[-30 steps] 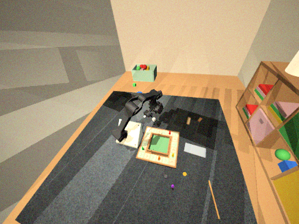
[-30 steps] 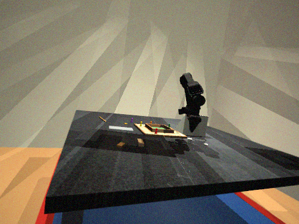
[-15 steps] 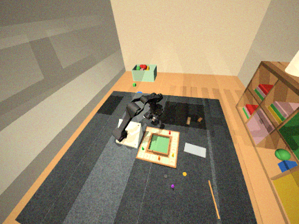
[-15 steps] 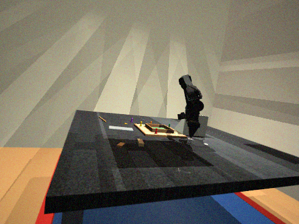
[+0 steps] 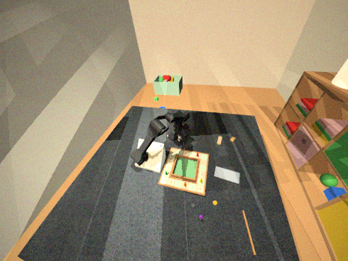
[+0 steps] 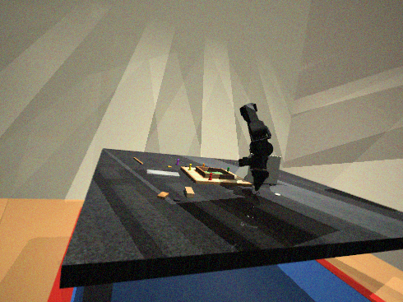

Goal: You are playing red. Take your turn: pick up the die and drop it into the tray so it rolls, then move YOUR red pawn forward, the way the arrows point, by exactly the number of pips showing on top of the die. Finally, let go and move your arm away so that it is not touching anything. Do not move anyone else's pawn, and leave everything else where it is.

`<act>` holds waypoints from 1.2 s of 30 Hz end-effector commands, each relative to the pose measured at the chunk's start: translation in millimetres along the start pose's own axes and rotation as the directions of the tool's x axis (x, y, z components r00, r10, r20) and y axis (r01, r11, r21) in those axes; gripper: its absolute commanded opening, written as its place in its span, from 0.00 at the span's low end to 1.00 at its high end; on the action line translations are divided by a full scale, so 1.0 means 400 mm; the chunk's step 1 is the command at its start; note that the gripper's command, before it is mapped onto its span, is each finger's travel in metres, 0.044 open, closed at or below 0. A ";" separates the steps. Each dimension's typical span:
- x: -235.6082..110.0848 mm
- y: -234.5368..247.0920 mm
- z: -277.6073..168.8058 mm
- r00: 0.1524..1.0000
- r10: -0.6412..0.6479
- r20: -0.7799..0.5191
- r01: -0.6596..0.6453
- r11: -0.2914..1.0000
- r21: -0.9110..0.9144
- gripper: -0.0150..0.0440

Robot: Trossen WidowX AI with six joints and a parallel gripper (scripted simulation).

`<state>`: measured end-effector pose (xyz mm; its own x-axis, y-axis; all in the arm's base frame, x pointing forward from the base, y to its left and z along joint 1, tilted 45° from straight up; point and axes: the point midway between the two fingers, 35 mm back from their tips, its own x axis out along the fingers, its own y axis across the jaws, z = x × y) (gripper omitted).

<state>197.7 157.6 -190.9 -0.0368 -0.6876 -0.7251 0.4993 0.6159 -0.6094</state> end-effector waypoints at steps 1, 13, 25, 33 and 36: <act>0.016 -0.004 0.000 1.000 -0.004 0.004 0.004 1.000 -0.008 0.72; 0.019 -0.004 0.000 1.000 -0.004 0.004 0.004 1.000 -0.008 0.41; -0.078 0.028 -0.006 0.999 0.036 0.019 -0.035 0.998 -0.050 0.25; -0.178 0.034 -0.011 1.000 0.020 0.010 -0.020 0.999 -0.032 0.25; -0.217 0.032 -0.013 1.000 0.013 0.006 -0.013 1.000 -0.024 0.25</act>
<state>203.0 215.8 -147.7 -0.0209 -0.6853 -0.7280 0.4660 0.6375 -0.6135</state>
